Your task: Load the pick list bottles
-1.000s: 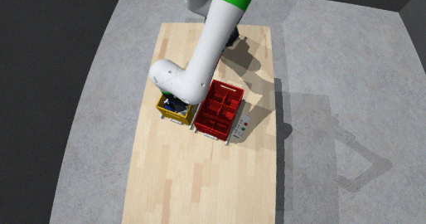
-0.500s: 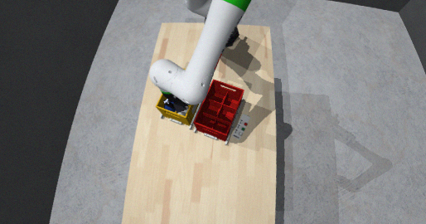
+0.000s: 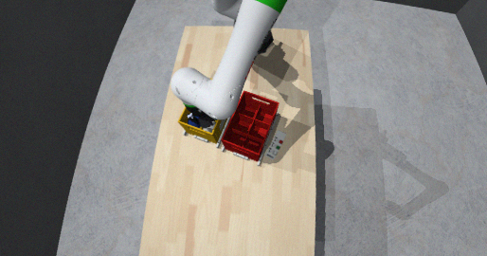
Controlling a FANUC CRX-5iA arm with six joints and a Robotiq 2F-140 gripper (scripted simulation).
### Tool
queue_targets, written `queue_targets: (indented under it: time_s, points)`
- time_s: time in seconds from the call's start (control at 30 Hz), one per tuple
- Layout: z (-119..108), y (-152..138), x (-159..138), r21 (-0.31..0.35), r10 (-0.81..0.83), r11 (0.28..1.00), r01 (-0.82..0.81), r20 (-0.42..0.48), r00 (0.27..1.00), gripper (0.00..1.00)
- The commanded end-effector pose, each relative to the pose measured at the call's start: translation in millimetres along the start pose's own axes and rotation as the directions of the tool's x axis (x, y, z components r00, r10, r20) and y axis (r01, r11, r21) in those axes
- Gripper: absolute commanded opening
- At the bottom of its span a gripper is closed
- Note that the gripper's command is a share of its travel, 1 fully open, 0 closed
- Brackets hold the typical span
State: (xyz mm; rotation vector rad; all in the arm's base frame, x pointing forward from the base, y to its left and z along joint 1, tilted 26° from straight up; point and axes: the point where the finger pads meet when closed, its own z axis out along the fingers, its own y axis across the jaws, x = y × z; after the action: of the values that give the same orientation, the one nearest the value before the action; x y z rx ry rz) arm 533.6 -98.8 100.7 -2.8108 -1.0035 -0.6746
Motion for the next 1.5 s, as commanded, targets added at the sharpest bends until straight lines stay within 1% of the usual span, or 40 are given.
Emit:
queue_targets:
  time_s: [0.0,0.5,0.57,1.47]
  points:
    - [-2,1,0,-0.002,0.0,1.0,0.0,-0.001,1.0,0.1]
    - [-27,1,0,-0.002,0.0,1.0,0.0,-0.001,1.0,0.1]
    - [-27,1,0,-0.002,0.0,1.0,0.0,-0.001,1.0,0.1]
    - [-68,1,0,-0.002,0.0,1.0,0.0,-0.001,1.0,0.1]
